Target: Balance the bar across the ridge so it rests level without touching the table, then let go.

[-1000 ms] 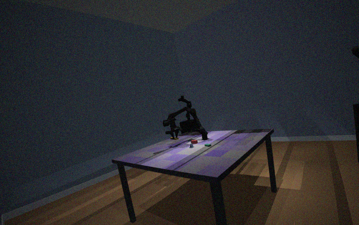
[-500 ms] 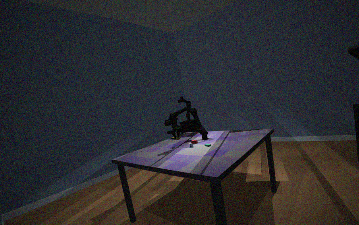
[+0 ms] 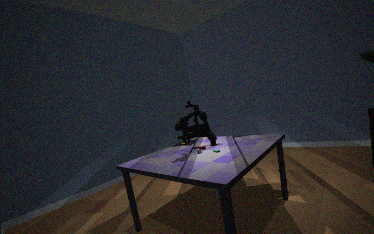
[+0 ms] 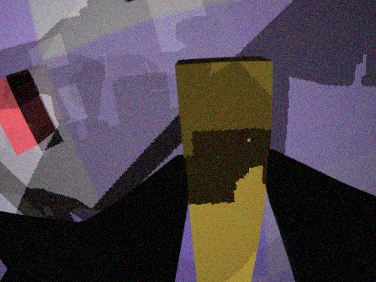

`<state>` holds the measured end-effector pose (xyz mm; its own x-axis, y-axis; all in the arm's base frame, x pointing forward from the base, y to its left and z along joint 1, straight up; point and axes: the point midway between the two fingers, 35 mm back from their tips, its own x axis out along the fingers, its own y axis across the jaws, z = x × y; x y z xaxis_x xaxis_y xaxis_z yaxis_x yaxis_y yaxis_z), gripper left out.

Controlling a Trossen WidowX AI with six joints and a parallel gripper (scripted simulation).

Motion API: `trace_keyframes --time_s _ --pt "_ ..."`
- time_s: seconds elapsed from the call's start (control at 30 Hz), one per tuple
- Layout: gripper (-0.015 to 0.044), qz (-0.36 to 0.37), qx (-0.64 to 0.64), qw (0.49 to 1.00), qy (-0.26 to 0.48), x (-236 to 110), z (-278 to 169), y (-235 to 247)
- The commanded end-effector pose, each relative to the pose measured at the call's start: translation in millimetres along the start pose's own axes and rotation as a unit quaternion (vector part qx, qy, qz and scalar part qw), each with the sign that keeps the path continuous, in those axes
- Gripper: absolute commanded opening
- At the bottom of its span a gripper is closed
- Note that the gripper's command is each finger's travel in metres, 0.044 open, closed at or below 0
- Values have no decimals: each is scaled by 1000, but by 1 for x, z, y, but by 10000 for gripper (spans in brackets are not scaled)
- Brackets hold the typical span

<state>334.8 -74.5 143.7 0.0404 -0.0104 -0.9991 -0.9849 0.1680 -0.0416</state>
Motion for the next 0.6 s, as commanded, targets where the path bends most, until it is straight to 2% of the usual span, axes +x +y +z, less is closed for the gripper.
trace_keyframes --time_s 0.0,0.57 --pt "0 3 -8 1000 -2 2 15 3" --pt "0 4 -55 998 -5 0 79 18"
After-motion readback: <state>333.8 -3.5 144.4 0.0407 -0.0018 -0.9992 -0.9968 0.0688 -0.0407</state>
